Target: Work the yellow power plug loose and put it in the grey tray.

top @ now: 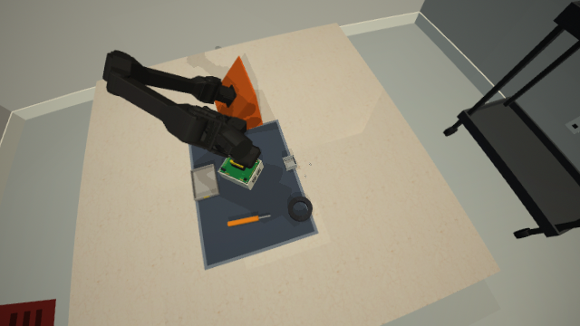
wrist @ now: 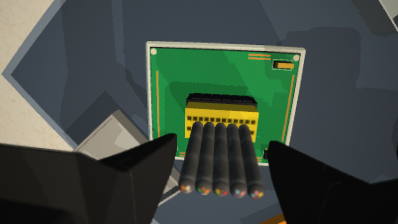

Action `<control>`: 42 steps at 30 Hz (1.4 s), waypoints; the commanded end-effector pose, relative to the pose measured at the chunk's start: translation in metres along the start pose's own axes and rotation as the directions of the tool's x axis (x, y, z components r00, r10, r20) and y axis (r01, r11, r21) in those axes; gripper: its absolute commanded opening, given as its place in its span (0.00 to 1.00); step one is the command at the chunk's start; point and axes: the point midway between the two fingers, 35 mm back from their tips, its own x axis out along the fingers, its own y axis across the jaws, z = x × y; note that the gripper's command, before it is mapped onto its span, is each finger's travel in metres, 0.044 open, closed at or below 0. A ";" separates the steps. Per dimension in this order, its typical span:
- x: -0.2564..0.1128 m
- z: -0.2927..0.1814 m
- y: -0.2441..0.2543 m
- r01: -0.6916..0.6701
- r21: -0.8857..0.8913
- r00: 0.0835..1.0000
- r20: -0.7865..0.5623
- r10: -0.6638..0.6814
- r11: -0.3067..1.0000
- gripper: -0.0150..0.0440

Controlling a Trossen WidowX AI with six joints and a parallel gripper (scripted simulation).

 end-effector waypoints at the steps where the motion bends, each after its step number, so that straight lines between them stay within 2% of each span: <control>1: 0.002 0.001 0.001 -0.003 -0.006 1.000 -0.002 0.003 1.000 0.63; 9: 0.002 0.001 0.001 -0.003 -0.006 1.000 -0.002 0.003 1.000 0.28; 10: 0.002 0.001 0.001 -0.003 -0.006 1.000 -0.002 0.003 1.000 0.25; 24: -0.008 0.001 0.001 -0.006 -0.006 1.000 -0.002 0.006 1.000 0.25; 32: -0.018 0.001 -0.007 -0.093 -0.006 0.996 -0.002 0.093 0.996 0.25; 42: -0.022 0.001 0.011 0.120 -0.008 0.993 -0.001 -0.120 0.993 0.25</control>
